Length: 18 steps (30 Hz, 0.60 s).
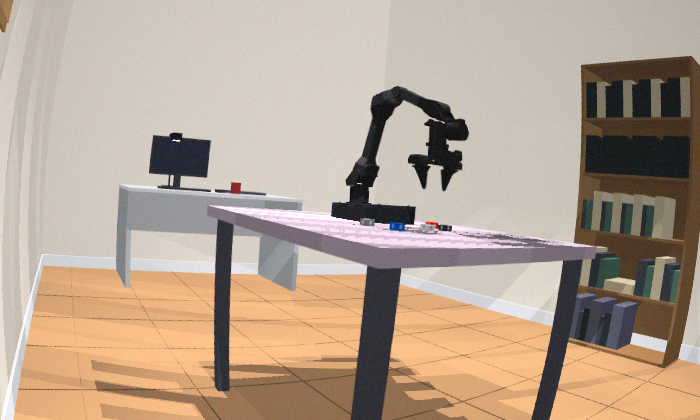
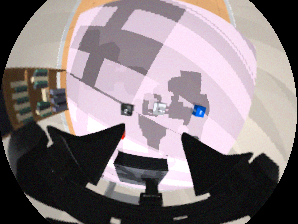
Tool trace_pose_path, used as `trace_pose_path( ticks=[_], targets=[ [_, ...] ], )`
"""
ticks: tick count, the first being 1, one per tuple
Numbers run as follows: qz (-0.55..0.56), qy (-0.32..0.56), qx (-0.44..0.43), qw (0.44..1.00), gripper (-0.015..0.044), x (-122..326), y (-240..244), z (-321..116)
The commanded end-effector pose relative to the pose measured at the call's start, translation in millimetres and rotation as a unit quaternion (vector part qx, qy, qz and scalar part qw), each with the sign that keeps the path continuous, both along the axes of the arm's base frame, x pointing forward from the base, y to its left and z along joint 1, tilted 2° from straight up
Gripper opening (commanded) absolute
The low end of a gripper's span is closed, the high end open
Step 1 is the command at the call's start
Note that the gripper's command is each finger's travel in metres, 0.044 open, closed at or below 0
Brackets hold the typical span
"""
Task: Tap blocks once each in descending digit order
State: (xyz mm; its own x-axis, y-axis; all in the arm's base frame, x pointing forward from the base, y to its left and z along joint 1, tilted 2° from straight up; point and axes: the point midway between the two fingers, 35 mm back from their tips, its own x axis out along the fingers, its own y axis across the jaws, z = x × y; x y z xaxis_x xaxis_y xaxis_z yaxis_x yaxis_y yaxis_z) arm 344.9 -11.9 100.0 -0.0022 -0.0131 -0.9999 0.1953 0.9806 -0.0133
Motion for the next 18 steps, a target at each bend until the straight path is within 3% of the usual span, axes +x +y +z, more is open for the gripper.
trace_pose_path(
  ticks=[1, 15, 18],
  targets=[
    [0.006, 0.002, -0.001, 1.0, 0.04, 0, -4, 0],
    [0.006, 0.002, -0.001, 1.0, 0.04, 0, -4, 0],
    [0.006, 0.001, -0.002, 1.0, 0.04, 3, -27, 0]
  ],
)
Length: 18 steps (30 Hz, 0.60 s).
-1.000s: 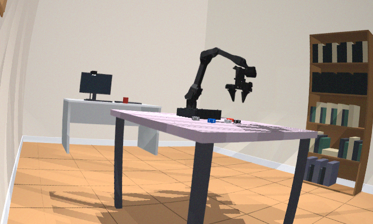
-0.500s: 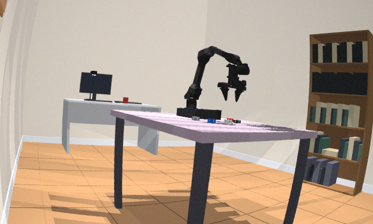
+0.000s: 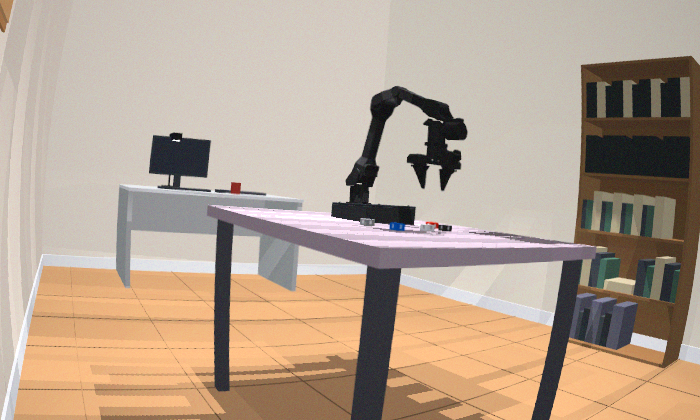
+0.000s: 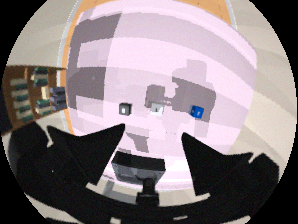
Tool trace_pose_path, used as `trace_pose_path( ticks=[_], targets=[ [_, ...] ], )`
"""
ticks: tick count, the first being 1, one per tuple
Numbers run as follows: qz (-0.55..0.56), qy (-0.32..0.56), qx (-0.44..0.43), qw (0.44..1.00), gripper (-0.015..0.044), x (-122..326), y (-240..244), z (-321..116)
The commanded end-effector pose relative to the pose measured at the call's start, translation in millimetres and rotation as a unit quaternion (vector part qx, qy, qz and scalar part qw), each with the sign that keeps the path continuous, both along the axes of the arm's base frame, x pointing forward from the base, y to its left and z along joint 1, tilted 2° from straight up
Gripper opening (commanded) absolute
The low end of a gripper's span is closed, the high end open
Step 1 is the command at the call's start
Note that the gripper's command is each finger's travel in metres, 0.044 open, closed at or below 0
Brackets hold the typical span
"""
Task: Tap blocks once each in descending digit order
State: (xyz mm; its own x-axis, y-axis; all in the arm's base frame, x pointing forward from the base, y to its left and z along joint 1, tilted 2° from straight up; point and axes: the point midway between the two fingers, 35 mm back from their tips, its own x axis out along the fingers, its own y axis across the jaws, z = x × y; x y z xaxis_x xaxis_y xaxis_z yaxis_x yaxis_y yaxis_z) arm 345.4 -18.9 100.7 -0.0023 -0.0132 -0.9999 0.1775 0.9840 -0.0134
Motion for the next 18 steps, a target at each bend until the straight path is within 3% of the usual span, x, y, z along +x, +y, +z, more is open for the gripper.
trace_pose_path(
  ticks=[1, 8, 18],
  targets=[
    [-0.004, 0.001, -0.003, 1.0, 0.04, 3, -36, 0],
    [-0.004, 0.002, -0.009, 1.0, 0.04, -8, -143, 3],
    [-0.004, 0.002, -0.009, 1.0, 0.04, -9, -146, 3]
  ],
)
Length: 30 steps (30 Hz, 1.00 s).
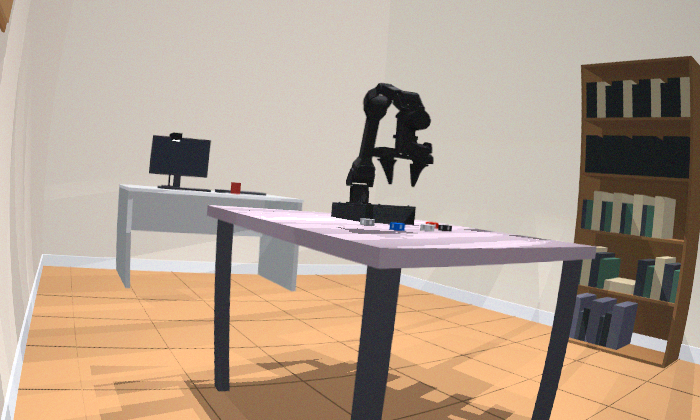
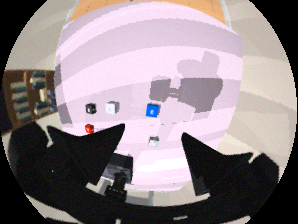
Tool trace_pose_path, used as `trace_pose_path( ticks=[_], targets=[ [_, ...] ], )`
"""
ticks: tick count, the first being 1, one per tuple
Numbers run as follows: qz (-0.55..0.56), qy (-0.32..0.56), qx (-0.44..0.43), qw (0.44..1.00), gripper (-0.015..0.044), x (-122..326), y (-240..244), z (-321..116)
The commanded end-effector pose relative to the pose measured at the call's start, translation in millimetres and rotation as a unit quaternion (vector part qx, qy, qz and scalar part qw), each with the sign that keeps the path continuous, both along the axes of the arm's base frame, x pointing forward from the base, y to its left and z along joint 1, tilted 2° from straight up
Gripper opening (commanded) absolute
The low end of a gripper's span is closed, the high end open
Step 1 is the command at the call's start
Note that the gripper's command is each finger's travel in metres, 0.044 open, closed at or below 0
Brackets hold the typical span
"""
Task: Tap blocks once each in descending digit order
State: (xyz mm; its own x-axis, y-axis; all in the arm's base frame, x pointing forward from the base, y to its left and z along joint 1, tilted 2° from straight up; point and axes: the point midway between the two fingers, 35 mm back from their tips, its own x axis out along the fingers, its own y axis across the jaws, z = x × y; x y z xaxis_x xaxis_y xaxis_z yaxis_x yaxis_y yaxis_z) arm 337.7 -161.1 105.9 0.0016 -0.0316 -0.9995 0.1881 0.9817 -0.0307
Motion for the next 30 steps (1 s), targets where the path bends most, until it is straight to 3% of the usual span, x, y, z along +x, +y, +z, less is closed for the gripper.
trace_pose_path(
  ticks=[1, 14, 30],
  targets=[
    [0.002, 0.004, 0.0, 1.0, 0.04, -1, -4, -2],
    [0.007, 0.004, 0.001, 1.0, 0.04, 0, 2, -2],
    [0.024, 0.004, 0.013, 1.0, 0.04, -21, 187, -2]
  ],
)
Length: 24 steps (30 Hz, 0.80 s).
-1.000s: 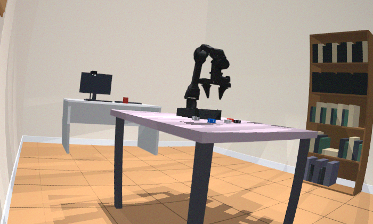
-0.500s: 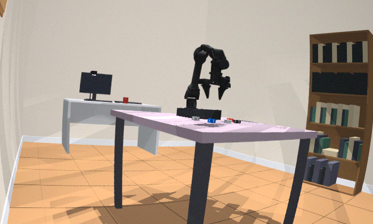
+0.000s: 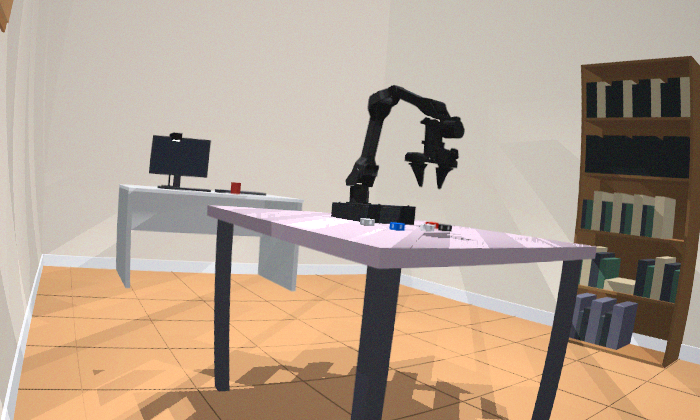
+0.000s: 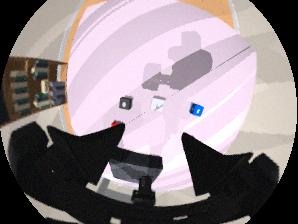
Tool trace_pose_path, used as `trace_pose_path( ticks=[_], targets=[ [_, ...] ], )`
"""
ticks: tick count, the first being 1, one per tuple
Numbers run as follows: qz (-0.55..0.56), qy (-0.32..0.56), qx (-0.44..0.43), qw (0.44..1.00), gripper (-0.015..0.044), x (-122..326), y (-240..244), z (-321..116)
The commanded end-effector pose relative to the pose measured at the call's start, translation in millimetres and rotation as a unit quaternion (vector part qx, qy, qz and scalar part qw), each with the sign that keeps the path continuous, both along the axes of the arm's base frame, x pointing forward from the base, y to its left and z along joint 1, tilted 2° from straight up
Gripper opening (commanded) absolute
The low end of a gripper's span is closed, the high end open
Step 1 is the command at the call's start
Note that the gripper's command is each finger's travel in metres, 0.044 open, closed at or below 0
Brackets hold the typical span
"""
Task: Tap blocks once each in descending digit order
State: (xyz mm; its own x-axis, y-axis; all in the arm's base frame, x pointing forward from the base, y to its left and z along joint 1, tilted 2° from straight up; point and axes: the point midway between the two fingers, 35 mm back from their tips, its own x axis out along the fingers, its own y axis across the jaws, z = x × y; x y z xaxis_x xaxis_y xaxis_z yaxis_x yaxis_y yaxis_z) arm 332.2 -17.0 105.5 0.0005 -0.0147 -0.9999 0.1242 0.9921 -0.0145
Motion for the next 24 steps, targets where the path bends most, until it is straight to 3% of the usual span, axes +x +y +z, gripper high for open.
trace_pose_path(
  ticks=[1, 8, 15, 21, 24],
  targets=[
    [-0.011, 0.003, 0.005, 1.0, 0.04, -21, 55, -2],
    [-0.028, 0.006, 0.006, 1.0, 0.04, -63, 120, -7],
    [-0.03, 0.007, 0.006, 1.0, 0.04, -69, 126, -7],
    [-0.03, 0.007, 0.006, 1.0, 0.0242, -69, 127, -78],
    [-0.03, 0.007, 0.006, 1.0, 0.0164, -70, 126, -88]
  ],
)
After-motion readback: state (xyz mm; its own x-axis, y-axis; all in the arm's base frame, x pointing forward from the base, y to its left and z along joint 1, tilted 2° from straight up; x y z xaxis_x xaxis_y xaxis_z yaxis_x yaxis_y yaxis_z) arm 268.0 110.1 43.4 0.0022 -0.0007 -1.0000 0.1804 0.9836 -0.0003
